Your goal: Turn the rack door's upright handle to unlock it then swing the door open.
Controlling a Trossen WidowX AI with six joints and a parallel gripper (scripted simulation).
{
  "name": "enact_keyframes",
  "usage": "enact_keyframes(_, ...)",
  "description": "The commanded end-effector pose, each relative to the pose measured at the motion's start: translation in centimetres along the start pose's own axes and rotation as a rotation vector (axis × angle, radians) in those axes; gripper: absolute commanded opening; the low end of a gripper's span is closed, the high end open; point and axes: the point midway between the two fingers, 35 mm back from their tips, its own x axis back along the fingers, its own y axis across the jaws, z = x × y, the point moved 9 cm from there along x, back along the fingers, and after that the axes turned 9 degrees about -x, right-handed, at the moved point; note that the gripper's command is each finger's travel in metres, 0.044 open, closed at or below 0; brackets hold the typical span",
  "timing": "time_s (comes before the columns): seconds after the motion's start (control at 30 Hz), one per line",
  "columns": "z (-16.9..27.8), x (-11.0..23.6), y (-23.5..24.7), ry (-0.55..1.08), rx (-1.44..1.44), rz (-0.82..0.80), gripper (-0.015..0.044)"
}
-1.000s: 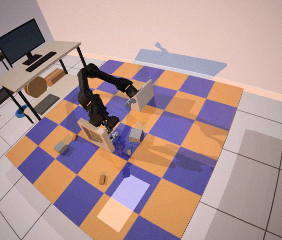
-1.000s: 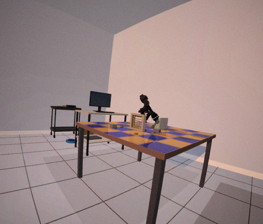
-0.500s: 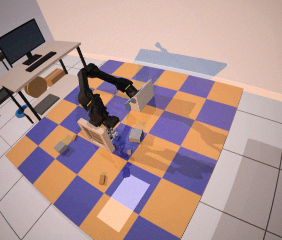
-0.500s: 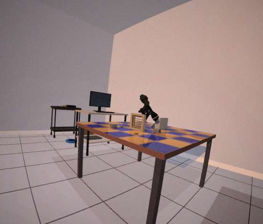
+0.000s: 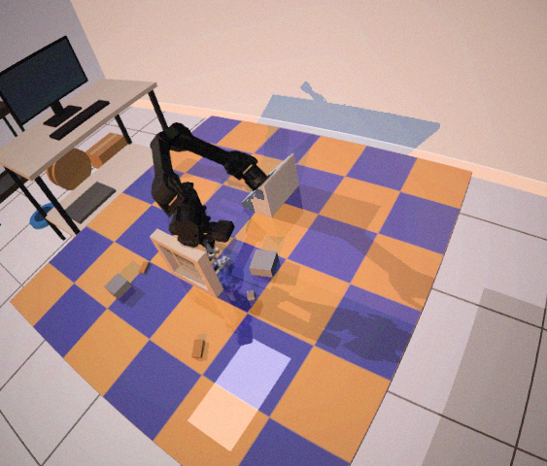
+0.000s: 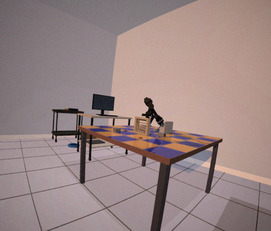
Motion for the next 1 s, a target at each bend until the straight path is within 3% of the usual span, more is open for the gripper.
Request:
enact_keyframes(0.0,0.03,0.09,-0.06,-0.001,0.184,-0.005,0.0013)
enact_keyframes(0.97,0.03,0.09,-0.06,-0.004,1.605,-0.004,0.0013)
